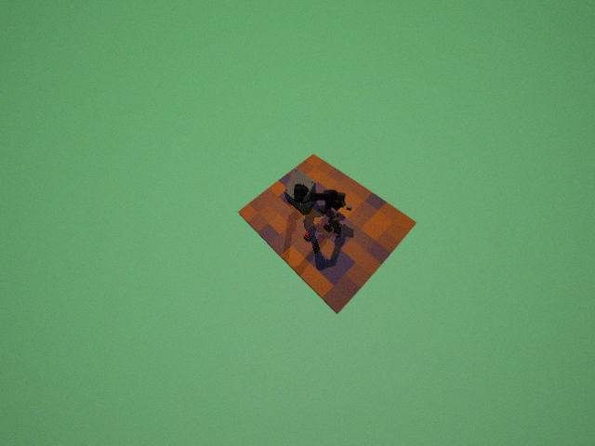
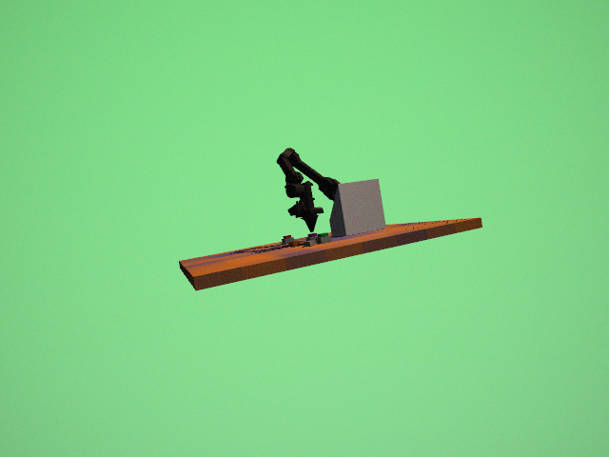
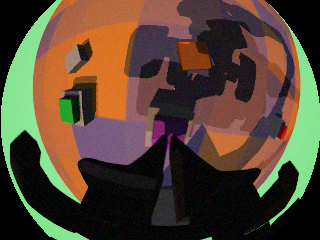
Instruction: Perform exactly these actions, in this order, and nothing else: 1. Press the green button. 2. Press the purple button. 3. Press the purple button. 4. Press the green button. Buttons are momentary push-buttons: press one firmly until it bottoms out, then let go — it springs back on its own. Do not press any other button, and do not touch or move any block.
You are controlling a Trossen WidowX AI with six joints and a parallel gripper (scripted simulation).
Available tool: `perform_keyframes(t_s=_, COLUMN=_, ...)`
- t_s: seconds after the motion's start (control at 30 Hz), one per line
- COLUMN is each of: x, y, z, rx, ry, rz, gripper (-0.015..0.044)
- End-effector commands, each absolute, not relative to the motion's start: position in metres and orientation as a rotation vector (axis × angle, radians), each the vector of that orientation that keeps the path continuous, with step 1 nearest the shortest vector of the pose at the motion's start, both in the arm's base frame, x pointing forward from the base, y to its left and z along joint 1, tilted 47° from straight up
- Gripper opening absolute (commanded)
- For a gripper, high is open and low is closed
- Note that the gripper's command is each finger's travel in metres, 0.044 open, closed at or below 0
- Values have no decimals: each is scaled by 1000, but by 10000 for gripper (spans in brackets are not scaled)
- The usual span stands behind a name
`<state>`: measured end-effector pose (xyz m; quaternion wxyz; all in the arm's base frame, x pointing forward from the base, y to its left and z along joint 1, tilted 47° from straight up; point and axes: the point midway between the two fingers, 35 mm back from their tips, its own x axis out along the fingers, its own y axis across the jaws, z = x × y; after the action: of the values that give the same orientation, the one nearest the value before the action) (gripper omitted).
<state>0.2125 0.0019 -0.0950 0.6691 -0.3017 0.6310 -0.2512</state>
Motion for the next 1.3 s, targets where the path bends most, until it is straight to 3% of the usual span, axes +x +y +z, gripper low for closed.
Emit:
perform_keyframes(t_s=0.0, x=212, y=-3, z=-99, rx=-689, ry=1423, rz=-566, gripper=20)
perform_keyframes(t_s=0.77, x=212, y=-9, z=-103, rx=-690, ry=1423, rz=-567, gripper=20)
perform_keyframes(t_s=1.27, x=205, y=61, z=-39, rx=-686, ry=1425, rz=-562, gripper=20)
